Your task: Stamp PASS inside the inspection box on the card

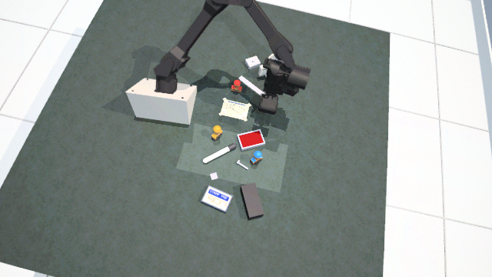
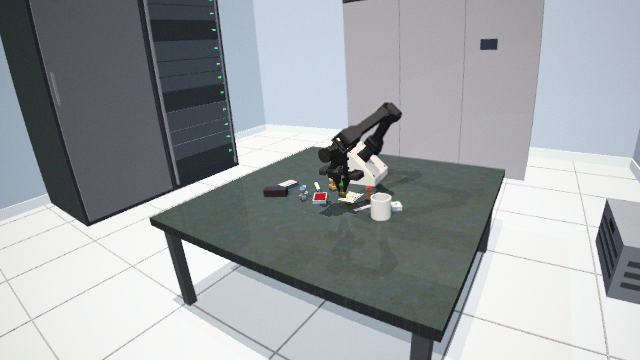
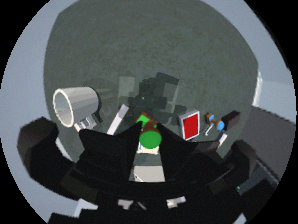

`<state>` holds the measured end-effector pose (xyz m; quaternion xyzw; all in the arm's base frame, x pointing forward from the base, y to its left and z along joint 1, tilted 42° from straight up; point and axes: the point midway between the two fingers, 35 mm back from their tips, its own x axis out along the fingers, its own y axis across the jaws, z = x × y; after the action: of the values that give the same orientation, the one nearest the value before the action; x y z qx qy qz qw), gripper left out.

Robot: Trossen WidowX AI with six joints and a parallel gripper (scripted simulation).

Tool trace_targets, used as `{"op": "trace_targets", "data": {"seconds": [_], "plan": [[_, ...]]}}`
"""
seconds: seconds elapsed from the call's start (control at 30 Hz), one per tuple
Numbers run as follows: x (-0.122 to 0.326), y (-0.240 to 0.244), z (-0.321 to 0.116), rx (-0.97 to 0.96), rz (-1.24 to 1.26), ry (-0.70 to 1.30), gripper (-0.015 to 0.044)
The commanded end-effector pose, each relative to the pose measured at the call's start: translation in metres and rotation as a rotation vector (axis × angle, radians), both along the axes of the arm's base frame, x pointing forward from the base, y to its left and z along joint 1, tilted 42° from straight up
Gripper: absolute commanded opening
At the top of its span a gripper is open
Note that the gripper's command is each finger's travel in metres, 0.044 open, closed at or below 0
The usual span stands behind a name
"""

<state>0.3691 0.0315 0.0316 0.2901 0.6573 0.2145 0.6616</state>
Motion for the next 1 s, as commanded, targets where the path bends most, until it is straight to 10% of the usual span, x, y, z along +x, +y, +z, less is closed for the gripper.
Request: {"op": "trace_targets", "data": {"seconds": [0.0, 0.97], "plan": [[0.001, -0.002, 0.002, -0.006, 0.005, -0.005, 0.0000], [-0.005, -0.031, -0.007, -0.012, 0.003, -0.005, 0.0000]]}}
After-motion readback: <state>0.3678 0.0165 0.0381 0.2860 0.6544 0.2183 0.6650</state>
